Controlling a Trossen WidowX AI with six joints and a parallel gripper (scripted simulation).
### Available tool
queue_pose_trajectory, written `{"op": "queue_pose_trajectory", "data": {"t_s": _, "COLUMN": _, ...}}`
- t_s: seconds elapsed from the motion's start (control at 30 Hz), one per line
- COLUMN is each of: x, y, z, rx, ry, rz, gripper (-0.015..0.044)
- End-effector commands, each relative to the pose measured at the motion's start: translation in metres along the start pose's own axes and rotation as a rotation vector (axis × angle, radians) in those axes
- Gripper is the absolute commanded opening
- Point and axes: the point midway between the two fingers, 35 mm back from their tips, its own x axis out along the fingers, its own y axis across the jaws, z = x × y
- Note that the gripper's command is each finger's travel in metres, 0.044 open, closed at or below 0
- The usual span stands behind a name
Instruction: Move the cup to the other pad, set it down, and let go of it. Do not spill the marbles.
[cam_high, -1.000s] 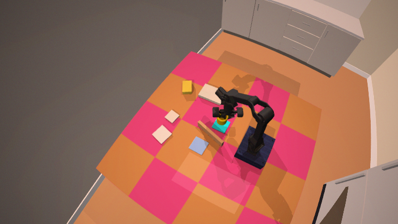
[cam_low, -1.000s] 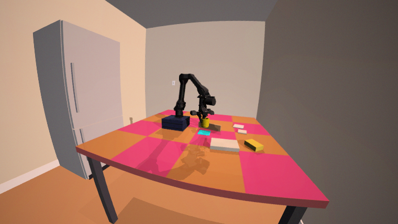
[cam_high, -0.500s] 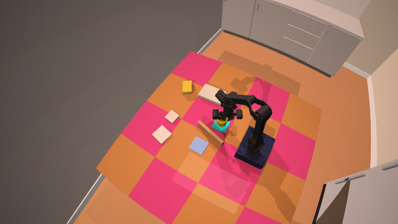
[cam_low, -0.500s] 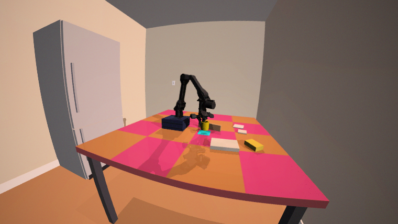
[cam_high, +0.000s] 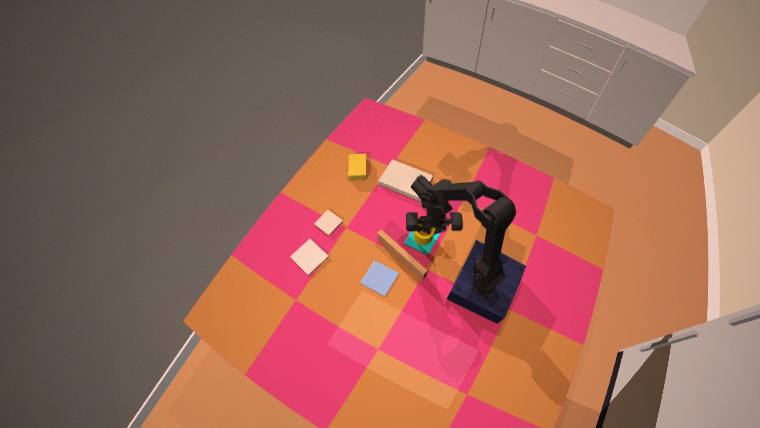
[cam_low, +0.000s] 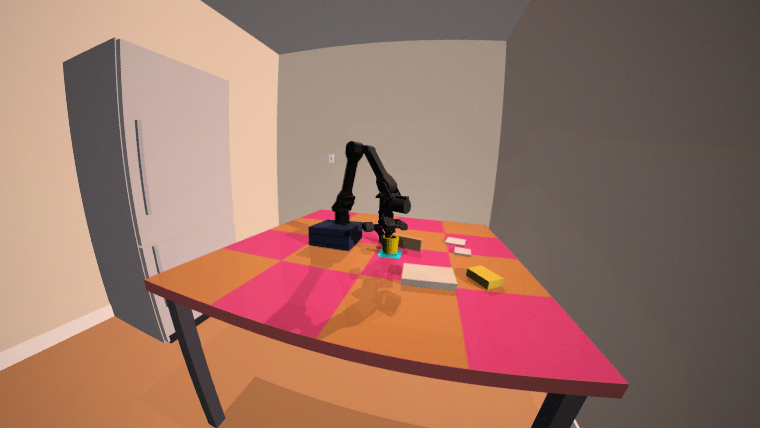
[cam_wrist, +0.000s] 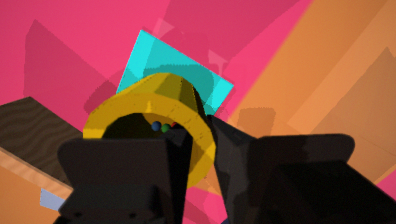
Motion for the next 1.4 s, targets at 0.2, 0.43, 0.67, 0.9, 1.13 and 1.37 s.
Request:
{"op": "queue_pose_trajectory", "data": {"t_s": 0.2, "x": -0.001, "y": 0.0, "z": 0.0, "rx": 0.0, "ry": -0.001, "rz": 0.0, "gripper": 0.0}}
{"op": "queue_pose_trajectory", "data": {"t_s": 0.43, "x": -0.001, "y": 0.0, "z": 0.0, "rx": 0.0, "ry": -0.001, "rz": 0.0, "gripper": 0.0131}}
{"op": "queue_pose_trajectory", "data": {"t_s": 0.67, "x": -0.002, "y": 0.0, "z": 0.0, "rx": 0.0, "ry": -0.001, "rz": 0.0, "gripper": 0.0147}}
{"op": "queue_pose_trajectory", "data": {"t_s": 0.9, "x": -0.012, "y": 0.001, "z": 0.001, "rx": -0.001, "ry": -0.001, "rz": 0.0, "gripper": 0.0147}}
{"op": "queue_pose_trajectory", "data": {"t_s": 1.13, "x": -0.023, "y": 0.001, "z": 0.001, "rx": -0.002, "ry": -0.002, "rz": 0.0, "gripper": 0.0147}}
{"op": "queue_pose_trajectory", "data": {"t_s": 1.37, "x": -0.036, "y": 0.001, "z": 0.001, "rx": -0.003, "ry": -0.002, "rz": -0.001, "gripper": 0.0147}}
